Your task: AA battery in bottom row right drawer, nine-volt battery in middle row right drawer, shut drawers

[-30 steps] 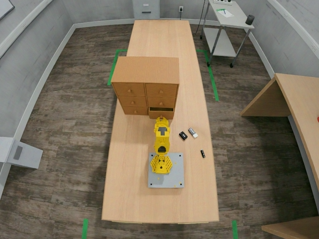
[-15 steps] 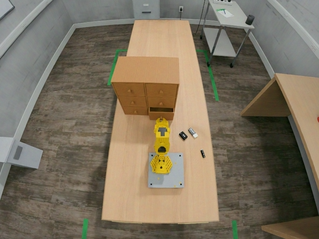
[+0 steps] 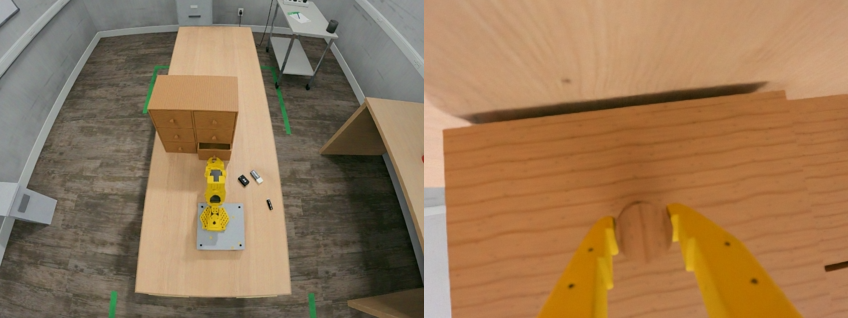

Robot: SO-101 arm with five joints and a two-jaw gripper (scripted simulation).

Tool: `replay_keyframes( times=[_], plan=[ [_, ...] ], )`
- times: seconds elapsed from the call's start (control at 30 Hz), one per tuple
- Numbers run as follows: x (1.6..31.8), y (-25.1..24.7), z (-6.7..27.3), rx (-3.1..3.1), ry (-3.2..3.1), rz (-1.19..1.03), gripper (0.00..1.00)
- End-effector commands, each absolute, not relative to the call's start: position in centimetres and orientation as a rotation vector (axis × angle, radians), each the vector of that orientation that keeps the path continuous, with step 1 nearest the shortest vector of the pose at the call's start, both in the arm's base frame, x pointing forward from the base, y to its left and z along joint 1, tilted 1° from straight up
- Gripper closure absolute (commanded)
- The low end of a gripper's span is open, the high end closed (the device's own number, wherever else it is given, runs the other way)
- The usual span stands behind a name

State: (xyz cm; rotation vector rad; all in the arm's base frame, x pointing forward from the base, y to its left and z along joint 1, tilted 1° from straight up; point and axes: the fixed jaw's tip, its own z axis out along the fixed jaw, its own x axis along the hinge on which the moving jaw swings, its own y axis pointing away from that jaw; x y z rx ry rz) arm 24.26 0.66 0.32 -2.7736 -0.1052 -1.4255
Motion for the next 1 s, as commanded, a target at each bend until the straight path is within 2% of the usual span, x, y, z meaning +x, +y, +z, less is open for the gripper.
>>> replay_keyframes(
  times=[0.0, 0.97],
  plan=[
    [23.83, 0.64, 0.47, -2.768, -0.097, -1.431, 1.00],
    [23.08, 0.63, 0.46, -2.768, -0.099, -1.431, 1.00]
  ],
)
